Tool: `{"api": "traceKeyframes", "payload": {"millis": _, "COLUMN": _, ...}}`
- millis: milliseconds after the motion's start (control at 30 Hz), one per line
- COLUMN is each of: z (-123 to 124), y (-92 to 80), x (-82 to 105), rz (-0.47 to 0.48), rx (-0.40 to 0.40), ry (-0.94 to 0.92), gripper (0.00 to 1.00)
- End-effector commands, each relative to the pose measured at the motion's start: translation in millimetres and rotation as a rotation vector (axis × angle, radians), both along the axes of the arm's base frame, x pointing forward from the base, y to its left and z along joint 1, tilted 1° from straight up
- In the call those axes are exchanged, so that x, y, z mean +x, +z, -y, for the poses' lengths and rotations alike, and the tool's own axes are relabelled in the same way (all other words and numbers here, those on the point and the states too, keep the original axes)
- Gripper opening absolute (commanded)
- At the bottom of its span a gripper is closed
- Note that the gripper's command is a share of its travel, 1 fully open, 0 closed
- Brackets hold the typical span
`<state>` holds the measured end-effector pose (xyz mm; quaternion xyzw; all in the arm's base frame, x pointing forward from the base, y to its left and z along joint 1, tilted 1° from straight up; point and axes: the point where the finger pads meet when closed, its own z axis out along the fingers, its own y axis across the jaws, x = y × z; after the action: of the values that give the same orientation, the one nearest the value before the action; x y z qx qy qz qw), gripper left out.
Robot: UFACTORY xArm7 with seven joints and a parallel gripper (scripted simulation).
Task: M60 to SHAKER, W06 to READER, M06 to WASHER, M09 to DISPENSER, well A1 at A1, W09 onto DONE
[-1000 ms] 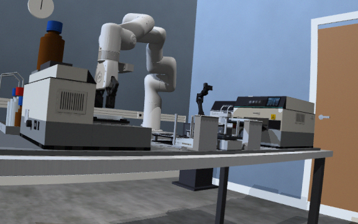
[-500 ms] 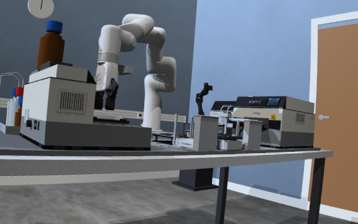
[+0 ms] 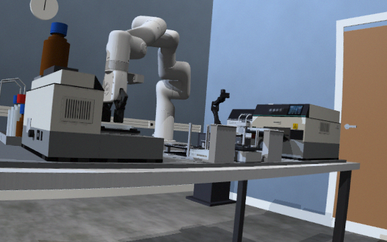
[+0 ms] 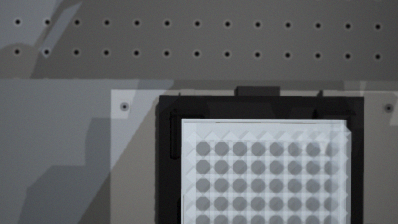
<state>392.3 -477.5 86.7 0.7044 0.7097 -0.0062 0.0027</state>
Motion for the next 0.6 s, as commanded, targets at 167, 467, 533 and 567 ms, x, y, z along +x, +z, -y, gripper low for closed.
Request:
{"api": "traceKeyframes", "payload": {"millis": 167, "z": 1.1, "y": 2.5, "x": 0.9, "rz": 0.003, "rx": -0.004, "ry": 0.000, "gripper": 1.00}}
{"api": "traceKeyframes", "payload": {"millis": 467, "z": 1.1, "y": 0.6, "x": 0.8, "rz": 0.003, "rx": -0.004, "ry": 0.000, "gripper": 1.00}}
{"api": "traceKeyframes", "payload": {"millis": 533, "z": 1.1, "y": 0.3, "x": 0.8, "rz": 0.003, "rx": -0.004, "ry": 0.000, "gripper": 1.00}}
{"api": "traceKeyframes", "payload": {"millis": 567, "z": 1.1, "y": -0.1, "x": 0.8, "rz": 0.003, "rx": -0.004, "ry": 0.000, "gripper": 1.00}}
